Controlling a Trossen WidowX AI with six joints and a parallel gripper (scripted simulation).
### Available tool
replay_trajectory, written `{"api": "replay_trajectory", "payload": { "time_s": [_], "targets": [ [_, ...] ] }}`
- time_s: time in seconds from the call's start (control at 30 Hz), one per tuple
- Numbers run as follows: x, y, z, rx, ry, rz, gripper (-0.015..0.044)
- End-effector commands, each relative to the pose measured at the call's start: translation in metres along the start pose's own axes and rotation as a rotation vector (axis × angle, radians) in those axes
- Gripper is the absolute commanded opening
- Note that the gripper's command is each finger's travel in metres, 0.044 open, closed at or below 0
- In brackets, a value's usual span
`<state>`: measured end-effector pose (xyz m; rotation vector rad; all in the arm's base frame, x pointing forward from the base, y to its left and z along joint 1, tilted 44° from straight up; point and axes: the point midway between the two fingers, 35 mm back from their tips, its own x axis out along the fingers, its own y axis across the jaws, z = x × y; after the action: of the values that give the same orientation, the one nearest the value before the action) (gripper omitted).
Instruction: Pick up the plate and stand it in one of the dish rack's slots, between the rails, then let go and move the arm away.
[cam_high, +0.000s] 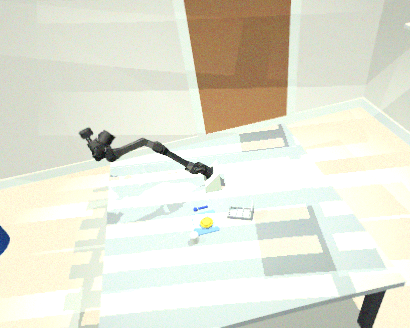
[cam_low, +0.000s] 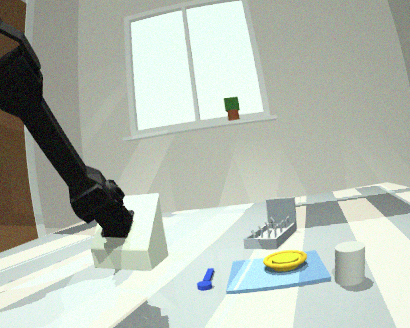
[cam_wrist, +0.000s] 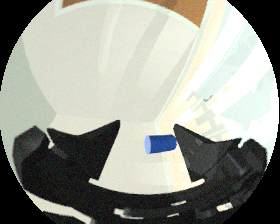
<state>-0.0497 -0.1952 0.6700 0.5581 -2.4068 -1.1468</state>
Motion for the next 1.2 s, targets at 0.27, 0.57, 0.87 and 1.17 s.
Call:
{"api": "replay_trajectory", "payload": {
  "time_s": [0.27,0.57,0.87,1.17],
  "targets": [
    [-0.013,-0.021,-0.038,-0.186,0.128,0.042,0.0400],
    [-0.033,-0.049,-0.075,-0.274,0.261,0.079,0.0400],
    [-0.063,-0.092,-0.116,-0.513,0.432,0.120,0.0400],
    [-0.108,-0.129,-0.144,-0.646,0.601,0.128,0.0400]
  ]
}}
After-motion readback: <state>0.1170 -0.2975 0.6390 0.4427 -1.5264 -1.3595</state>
